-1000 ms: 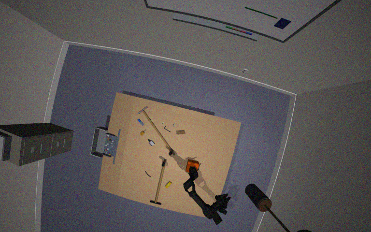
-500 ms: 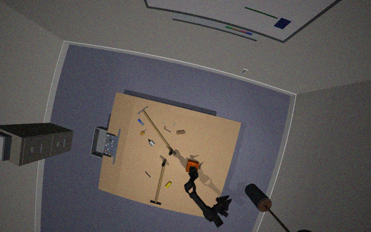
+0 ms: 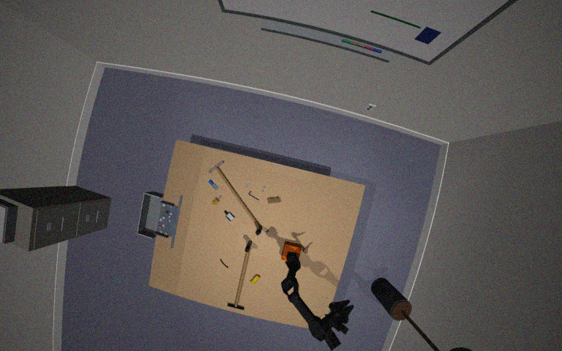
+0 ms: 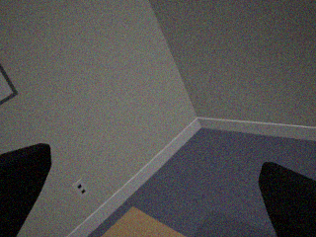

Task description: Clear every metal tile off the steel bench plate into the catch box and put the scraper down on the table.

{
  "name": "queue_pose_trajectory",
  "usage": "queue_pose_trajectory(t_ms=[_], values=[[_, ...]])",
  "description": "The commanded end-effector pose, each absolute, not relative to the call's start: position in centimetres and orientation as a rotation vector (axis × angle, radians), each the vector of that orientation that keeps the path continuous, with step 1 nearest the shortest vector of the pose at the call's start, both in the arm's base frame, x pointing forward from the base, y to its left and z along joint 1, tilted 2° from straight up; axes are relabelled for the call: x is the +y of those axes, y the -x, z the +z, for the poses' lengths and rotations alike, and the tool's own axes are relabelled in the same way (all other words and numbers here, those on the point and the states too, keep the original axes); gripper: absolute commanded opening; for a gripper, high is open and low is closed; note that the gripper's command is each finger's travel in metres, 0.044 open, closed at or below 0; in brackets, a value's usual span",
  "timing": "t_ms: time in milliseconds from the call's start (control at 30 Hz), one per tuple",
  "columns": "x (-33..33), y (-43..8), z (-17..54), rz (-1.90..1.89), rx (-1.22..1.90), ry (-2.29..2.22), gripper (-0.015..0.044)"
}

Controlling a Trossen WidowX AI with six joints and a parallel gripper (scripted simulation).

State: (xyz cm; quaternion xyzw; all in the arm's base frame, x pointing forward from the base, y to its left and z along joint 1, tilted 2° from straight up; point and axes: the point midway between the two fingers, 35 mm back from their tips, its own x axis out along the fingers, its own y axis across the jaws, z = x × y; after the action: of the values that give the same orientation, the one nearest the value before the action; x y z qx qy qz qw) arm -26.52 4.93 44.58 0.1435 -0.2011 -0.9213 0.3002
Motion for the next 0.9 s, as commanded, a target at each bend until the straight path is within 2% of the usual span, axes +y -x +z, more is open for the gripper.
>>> queue_pose_trajectory(t_ms=[0, 867], values=[[5.0, 26.6, 45.4, -2.447, -0.538, -0.385, 0.044], [4.7, 26.5, 49.5, -2.447, -0.539, -0.385, 0.044]])
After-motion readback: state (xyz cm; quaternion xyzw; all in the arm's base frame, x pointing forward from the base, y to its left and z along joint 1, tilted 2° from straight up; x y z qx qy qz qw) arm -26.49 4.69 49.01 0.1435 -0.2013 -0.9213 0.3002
